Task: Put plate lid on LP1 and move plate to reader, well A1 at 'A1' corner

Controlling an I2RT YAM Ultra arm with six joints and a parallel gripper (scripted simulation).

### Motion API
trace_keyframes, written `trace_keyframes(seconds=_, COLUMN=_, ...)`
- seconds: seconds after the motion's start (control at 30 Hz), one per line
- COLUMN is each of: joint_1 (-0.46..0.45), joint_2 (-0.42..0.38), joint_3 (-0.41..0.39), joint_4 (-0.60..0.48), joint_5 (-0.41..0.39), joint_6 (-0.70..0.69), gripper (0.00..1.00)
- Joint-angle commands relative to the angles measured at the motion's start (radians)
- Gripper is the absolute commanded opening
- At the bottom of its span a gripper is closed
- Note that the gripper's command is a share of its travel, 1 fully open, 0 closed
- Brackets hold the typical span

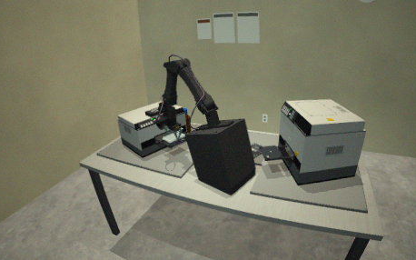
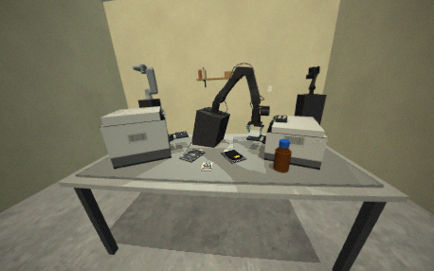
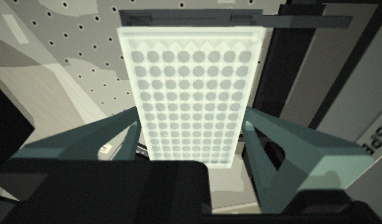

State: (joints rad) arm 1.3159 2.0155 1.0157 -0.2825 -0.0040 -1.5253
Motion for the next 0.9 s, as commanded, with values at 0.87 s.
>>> trace_keyframes(seconds=0.87, joint_1=-0.008, joint_2=-0.066, joint_3=0.004, joint_4=-0.046, joint_5=-0.003, joint_6=0.004, gripper=0.86)
